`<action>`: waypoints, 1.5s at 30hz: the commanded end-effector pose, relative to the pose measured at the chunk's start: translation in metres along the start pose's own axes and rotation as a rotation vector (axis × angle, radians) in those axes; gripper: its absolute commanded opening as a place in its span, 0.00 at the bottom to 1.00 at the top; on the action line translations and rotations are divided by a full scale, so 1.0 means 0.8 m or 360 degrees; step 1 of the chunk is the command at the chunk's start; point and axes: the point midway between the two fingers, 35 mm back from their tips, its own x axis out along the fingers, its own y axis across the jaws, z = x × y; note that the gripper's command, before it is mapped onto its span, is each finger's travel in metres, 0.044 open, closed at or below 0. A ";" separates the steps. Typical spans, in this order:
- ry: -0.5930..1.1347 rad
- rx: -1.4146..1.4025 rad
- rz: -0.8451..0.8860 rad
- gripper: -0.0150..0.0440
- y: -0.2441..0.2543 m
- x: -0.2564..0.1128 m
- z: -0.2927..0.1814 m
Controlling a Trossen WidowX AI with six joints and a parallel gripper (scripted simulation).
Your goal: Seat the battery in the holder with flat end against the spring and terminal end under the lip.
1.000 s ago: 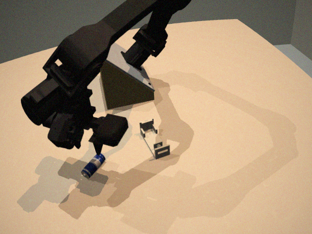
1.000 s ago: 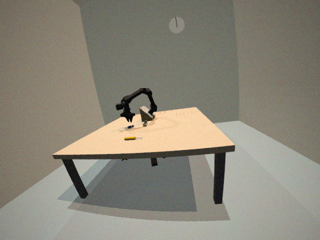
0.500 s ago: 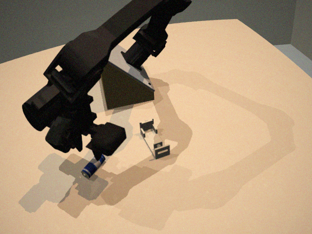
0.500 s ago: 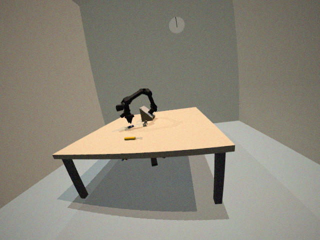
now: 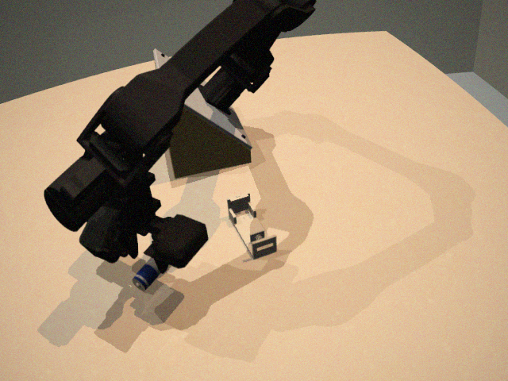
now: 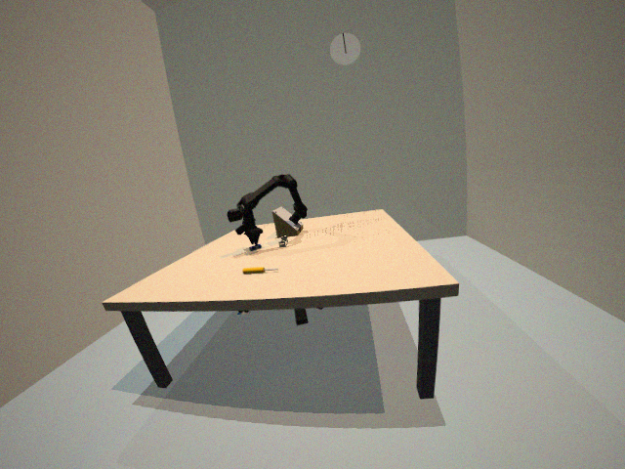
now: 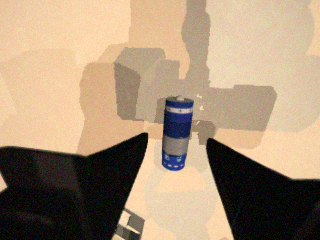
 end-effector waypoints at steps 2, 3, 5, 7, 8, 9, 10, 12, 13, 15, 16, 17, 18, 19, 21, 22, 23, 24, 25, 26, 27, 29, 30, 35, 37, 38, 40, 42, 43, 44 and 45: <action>-0.0001 0.0006 0.0010 0.67 0.001 0.011 0.000; -0.0001 0.0006 0.0010 0.67 0.001 0.013 0.000; -0.0001 0.0006 0.0010 0.67 0.001 0.017 -0.001; -0.0001 0.0006 0.0011 0.67 0.001 0.021 -0.001; 0.0000 0.0006 0.0011 0.67 0.001 0.023 -0.001; 0.0000 0.0006 0.0011 0.67 0.001 0.025 -0.001; 0.0000 0.0006 0.0011 0.67 0.001 0.027 -0.001; 0.0000 0.0006 0.0011 0.67 0.001 0.028 -0.001; 0.0000 0.0006 0.0011 0.63 0.001 0.028 -0.001; 0.0000 0.0006 0.0011 0.54 0.001 0.028 -0.001; 0.0000 0.0006 0.0011 0.49 0.001 0.028 -0.001; 0.0000 0.0006 0.0011 0.45 0.001 0.028 -0.001; 0.0000 0.0006 0.0011 0.44 0.001 0.028 -0.001; 0.0000 0.0006 0.0011 0.42 0.001 0.028 -0.001; 0.0000 0.0006 0.0011 0.40 0.001 0.028 -0.001; 0.0000 0.0006 0.0011 0.39 0.001 0.028 -0.001; 0.0000 0.0006 0.0011 0.39 0.001 0.028 -0.001; 0.0000 0.0006 0.0011 0.39 0.001 0.028 -0.001; 0.0000 0.0006 0.0011 0.39 0.001 0.028 -0.001; 0.0000 0.0006 0.0011 0.39 0.001 0.028 -0.001; 0.0000 0.0006 0.0011 0.39 0.001 0.028 -0.001; -0.0007 -0.0031 0.0002 0.39 0.000 0.026 0.000; -0.0007 -0.0027 0.0003 0.39 0.000 0.017 0.000; -0.0002 0.0005 0.0008 0.39 0.000 -0.033 -0.001; -0.0002 0.0006 0.0008 0.39 0.000 -0.035 -0.001; -0.0002 0.0006 0.0008 0.39 0.000 -0.035 -0.001; -0.0002 0.0018 0.0008 0.39 0.000 -0.035 -0.001; -0.0002 0.0114 0.0008 0.39 0.004 -0.037 -0.005; -0.0002 0.0187 0.0008 0.39 0.007 -0.038 -0.008; -0.0002 0.0260 0.0008 0.39 0.010 -0.039 -0.012; -0.0002 0.0332 0.0008 0.39 0.013 -0.041 -0.015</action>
